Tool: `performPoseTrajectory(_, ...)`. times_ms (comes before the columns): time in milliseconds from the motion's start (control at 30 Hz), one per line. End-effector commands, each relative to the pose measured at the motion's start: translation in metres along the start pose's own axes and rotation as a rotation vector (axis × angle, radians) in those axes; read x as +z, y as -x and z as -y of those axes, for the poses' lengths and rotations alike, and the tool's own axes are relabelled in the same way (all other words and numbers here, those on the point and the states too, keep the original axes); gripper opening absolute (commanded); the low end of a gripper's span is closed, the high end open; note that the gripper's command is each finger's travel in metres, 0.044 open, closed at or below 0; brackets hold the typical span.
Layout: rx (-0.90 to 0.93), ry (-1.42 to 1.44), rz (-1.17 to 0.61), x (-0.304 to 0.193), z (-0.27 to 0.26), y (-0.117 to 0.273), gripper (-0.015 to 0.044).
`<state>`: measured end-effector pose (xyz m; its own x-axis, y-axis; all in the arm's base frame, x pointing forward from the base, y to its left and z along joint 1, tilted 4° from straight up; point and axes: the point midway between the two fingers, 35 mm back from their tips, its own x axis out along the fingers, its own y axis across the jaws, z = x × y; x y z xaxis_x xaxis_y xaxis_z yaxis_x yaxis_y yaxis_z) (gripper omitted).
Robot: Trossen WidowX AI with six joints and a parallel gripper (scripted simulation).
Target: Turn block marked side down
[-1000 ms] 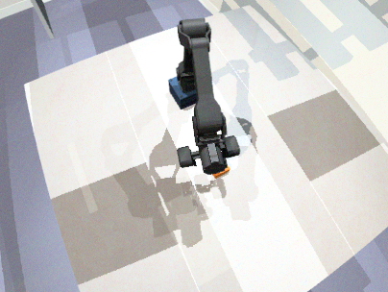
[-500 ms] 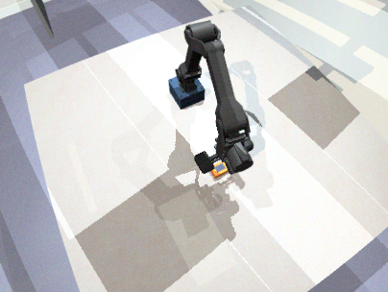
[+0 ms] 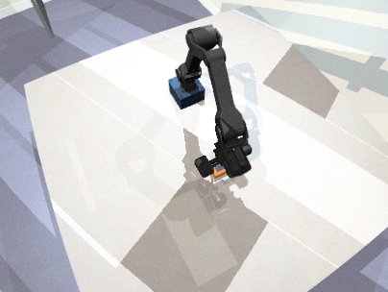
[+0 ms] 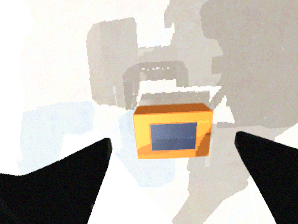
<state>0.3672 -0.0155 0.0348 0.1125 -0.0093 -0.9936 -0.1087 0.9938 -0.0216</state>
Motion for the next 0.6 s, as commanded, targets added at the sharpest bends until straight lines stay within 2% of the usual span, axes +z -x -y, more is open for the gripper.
performPoseTrajectory(0, -0.002, 0.003, -0.016, -0.004, 0.0, -0.01, 0.044)
performPoseTrajectory(467, -0.002, 0.003, -0.016, -0.005, 0.0, -0.03, 0.044)
performPoseTrajectory(567, -0.002, 0.003, -0.016, -0.005, 0.0, -0.03, 0.0361)
